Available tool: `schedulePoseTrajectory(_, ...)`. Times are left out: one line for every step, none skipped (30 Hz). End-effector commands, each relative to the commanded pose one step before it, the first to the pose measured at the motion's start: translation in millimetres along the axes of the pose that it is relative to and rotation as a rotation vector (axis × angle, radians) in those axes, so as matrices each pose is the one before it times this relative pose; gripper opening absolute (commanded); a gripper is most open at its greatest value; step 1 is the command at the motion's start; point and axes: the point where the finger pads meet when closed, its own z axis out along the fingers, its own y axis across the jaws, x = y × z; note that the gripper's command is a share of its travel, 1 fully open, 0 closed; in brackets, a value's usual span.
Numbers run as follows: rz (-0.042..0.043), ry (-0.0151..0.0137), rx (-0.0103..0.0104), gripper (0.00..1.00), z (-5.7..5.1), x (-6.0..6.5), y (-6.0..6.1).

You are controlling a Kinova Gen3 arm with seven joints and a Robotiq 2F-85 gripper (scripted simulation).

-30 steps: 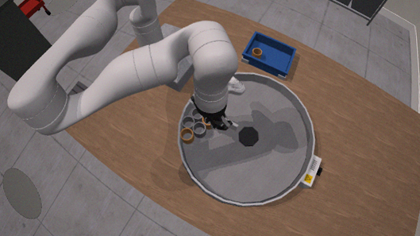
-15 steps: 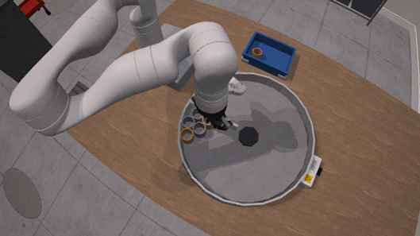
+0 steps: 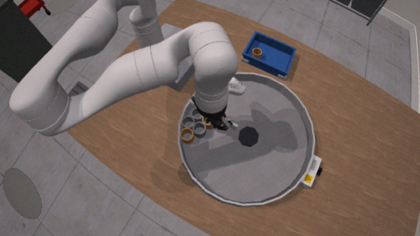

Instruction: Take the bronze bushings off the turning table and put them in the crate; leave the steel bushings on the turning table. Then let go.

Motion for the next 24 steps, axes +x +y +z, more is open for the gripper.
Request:
schedulePoseTrajectory(0.00589, -0.00011, -0.00351, 0.18, 0.95, 1.19, 0.65)
schedulePoseTrajectory(0.0, 0.0, 0.0, 0.18, 0.0, 0.0, 0.0)
schedulePoseTrajectory(-0.00588, -0.00038, 0.00219, 0.0, -1.5, -1.29, -0.29)
schedulePoseTrajectory(0.0, 0.0, 0.0, 0.0, 0.0, 0.0, 0.0)
schedulePoseTrajectory(0.0, 0.0, 0.0, 0.0, 0.0, 0.0, 0.0)
schedulePoseTrajectory(0.0, 0.0, 0.0, 0.0, 0.0, 0.0, 0.0)
schedulePoseTrajectory(0.0, 0.0, 0.0, 0.0, 0.0, 0.0, 0.0)
schedulePoseTrajectory(0.0, 0.0, 0.0, 0.0, 0.0, 0.0, 0.0)
schedulePoseTrajectory(0.0, 0.0, 0.0, 0.0, 0.0, 0.0, 0.0)
schedulePoseTrajectory(0.0, 0.0, 0.0, 0.0, 0.0, 0.0, 0.0)
schedulePoseTrajectory(0.0, 0.0, 0.0, 0.0, 0.0, 0.0, 0.0)
schedulePoseTrajectory(0.0, 0.0, 0.0, 0.0, 0.0, 0.0, 0.0)
schedulePoseTrajectory(0.0, 0.0, 0.0, 0.0, 0.0, 0.0, 0.0)
schedulePoseTrajectory(0.0, 0.0, 0.0, 0.0, 0.0, 0.0, 0.0)
schedulePoseTrajectory(0.0, 0.0, 0.0, 0.0, 0.0, 0.0, 0.0)
schedulePoseTrajectory(0.0, 0.0, 0.0, 0.0, 0.0, 0.0, 0.0)
schedulePoseTrajectory(0.0, 0.0, 0.0, 0.0, 0.0, 0.0, 0.0)
schedulePoseTrajectory(0.0, 0.0, 0.0, 0.0, 0.0, 0.0, 0.0)
schedulePoseTrajectory(0.0, 0.0, 0.0, 0.0, 0.0, 0.0, 0.0)
schedulePoseTrajectory(0.0, 0.0, 0.0, 0.0, 0.0, 0.0, 0.0)
schedulePoseTrajectory(0.0, 0.0, 0.0, 0.0, 0.0, 0.0, 0.0)
schedulePoseTrajectory(0.0, 0.0, 0.0, 0.0, 0.0, 0.0, 0.0)
schedulePoseTrajectory(0.0, 0.0, 0.0, 0.0, 0.0, 0.0, 0.0)
schedulePoseTrajectory(0.0, 0.0, 0.0, 0.0, 0.0, 0.0, 0.0)
